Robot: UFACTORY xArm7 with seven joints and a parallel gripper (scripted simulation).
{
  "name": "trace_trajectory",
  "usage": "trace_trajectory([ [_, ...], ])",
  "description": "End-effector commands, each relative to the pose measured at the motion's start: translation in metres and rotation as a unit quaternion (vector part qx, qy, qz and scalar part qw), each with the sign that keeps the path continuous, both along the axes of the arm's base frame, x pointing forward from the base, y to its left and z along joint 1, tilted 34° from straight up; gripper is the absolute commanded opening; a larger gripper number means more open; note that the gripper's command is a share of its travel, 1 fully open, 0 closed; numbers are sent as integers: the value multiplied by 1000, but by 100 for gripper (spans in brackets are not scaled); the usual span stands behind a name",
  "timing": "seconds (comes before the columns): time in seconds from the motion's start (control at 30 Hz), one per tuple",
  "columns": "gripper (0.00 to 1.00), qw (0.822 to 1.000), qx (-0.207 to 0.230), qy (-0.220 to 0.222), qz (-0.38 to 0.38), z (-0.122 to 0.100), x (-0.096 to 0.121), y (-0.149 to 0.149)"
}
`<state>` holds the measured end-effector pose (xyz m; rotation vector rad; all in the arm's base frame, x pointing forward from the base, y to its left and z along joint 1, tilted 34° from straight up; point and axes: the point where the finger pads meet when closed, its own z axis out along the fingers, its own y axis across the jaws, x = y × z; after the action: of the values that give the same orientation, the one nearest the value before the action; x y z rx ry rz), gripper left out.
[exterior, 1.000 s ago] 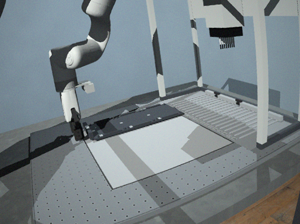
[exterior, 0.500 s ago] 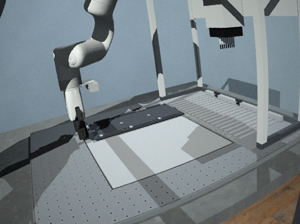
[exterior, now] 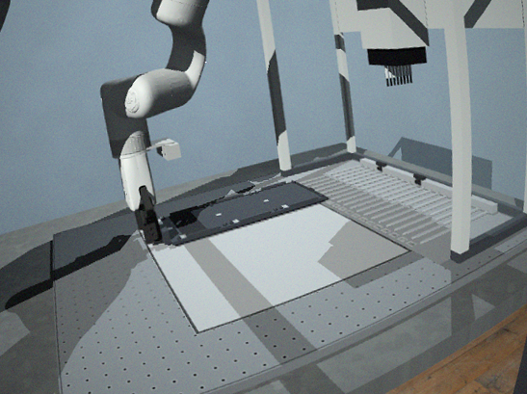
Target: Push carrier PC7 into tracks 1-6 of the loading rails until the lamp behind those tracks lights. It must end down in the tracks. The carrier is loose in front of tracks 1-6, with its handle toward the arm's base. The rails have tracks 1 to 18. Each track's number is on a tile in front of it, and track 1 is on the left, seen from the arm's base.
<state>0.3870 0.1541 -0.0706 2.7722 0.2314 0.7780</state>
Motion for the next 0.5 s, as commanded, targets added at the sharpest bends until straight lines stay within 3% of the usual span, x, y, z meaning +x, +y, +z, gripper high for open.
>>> trace_trajectory([
  [0.0,82,1000,1,-1,1,2,3,2],
  [0.47,82,1000,1,-1,1,9,15,5],
])
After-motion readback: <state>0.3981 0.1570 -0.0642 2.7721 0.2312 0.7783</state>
